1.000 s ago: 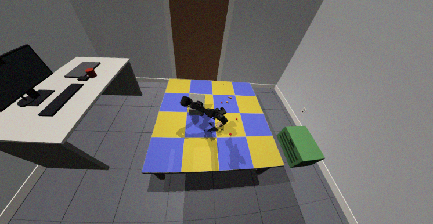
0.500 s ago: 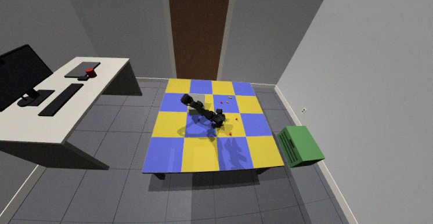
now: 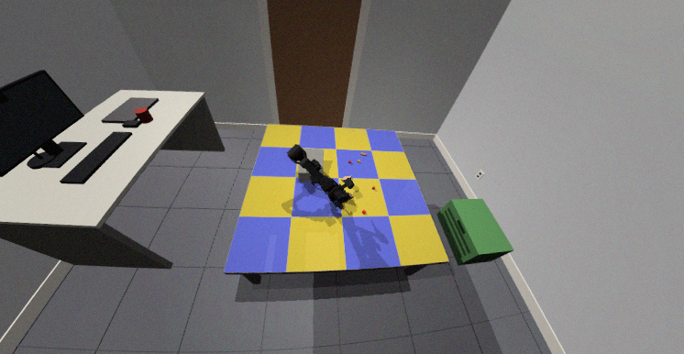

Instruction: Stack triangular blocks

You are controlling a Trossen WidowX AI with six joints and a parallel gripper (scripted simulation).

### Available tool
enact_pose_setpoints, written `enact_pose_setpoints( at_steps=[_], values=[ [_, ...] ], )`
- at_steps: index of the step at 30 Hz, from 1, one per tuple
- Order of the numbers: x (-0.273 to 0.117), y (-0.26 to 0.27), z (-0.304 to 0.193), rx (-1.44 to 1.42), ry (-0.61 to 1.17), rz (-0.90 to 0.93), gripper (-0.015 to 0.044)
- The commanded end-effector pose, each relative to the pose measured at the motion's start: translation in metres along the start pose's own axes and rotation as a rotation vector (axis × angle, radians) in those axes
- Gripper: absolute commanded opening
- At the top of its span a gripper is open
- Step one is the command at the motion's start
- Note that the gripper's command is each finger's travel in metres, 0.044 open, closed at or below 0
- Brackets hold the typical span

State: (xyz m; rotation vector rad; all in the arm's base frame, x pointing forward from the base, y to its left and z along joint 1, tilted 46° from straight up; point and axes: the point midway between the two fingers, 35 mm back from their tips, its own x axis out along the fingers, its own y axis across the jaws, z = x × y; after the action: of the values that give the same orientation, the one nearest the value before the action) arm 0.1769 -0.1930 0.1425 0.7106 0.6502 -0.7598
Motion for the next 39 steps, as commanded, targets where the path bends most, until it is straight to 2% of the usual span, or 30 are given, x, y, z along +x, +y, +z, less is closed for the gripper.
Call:
enact_pose_setpoints(
  at_steps=[1,9,32,39],
  values=[
    [-0.017,-0.034,0.0,1.024,-0.013,-0.008,0.044],
    [-0.023,-0.043,-0.001,1.433,-0.022,-0.002,0.044],
    [-0.022,-0.043,-0.001,1.439,-0.022,-0.002,0.044],
    [0.019,-0.046,0.005,1.44,-0.02,-0.004,0.044]
  ],
)
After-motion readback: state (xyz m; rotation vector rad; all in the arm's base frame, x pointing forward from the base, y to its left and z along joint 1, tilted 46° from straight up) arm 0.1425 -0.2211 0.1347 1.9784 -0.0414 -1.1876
